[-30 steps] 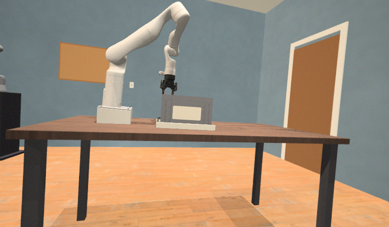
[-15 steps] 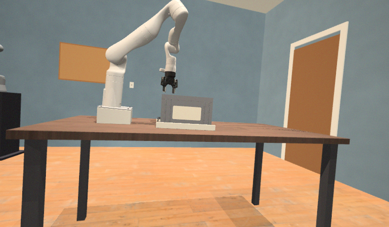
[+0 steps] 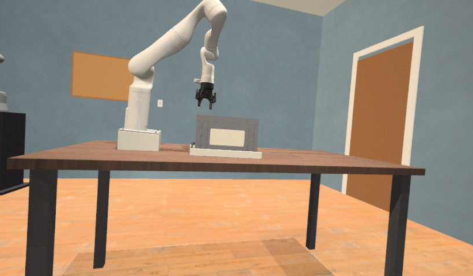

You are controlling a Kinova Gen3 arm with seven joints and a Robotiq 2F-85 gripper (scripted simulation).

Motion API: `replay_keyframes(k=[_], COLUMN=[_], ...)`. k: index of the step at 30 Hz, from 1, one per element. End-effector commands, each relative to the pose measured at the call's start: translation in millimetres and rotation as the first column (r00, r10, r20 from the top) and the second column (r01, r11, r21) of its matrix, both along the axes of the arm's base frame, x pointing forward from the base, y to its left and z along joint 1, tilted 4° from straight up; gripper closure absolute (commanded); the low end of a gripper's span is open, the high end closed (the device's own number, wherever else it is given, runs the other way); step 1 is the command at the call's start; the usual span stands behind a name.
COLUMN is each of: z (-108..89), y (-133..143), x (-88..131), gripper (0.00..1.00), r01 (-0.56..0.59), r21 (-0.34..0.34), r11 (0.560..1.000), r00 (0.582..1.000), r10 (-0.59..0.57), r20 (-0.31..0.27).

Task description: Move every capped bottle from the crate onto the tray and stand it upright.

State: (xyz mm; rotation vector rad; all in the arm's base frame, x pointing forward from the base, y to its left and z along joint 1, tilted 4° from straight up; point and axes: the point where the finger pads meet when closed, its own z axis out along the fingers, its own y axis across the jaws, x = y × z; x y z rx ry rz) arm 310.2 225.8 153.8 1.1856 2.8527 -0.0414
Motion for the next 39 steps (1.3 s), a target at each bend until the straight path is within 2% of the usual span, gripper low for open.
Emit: replay_keyframes(k=[1,7,10,24,39], z=[11.4,31.4,30.4,61.4,59.4], y=[0,1,2,2,2], x=[4,3,0,2,1], gripper=[0.0,0.0,0.0,0.0,0.0], r01=[0.007,0.007,0.001,0.007,0.003], r21=[0.003,0.003,0.003,0.003,0.003], r11=[1.0,1.0,1.0,1.0,1.0], r00=[1.0,1.0,1.0,1.0,1.0], r10=[-0.007,-0.007,-0.001,-0.007,-0.003], r20=[0.013,0.013,0.005,0.013,0.008])
